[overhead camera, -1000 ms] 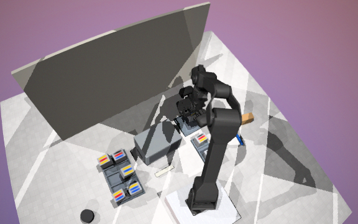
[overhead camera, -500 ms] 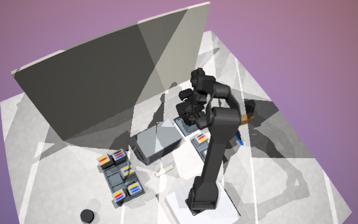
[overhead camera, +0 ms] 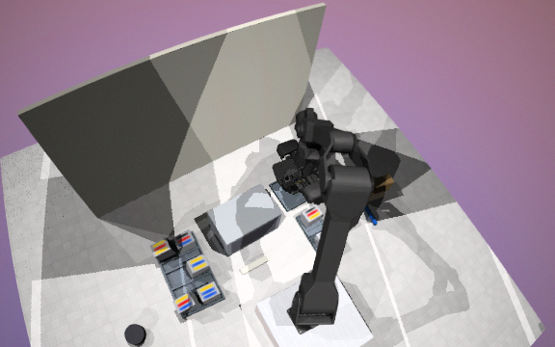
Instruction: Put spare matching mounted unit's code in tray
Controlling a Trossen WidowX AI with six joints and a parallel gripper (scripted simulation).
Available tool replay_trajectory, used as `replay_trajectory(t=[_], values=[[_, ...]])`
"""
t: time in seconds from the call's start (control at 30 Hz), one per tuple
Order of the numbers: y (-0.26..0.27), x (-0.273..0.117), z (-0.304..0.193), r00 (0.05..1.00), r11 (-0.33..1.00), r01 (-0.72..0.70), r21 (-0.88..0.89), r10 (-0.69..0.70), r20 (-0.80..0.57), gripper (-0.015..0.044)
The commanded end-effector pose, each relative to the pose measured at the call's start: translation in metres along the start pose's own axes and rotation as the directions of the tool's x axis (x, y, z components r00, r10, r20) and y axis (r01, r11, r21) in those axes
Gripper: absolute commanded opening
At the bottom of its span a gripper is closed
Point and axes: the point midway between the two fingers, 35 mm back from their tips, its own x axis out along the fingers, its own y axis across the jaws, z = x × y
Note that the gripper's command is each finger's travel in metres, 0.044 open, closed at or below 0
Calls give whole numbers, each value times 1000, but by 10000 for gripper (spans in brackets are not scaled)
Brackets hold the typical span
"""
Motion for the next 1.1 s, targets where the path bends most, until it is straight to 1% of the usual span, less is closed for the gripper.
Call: replay_trajectory(t=[0.0, 0.3, 0.37, 0.5, 0.57, 1.07], values=[[0, -1, 0, 1000, 1000, 1, 0, -1, -1, 210], [0, -1, 0, 1000, 1000, 1, 0, -1, -1, 440], [-2, -12, -1, 1000, 1000, 1, -1, -1, -1, 440], [-3, -81, -2, 1000, 1000, -2, -4, 2, -2, 440], [0, -104, 0, 1000, 1000, -3, -6, 3, -3, 440], [-4, -109, -2, 1000, 1000, 21, -10, -21, -10, 440]])
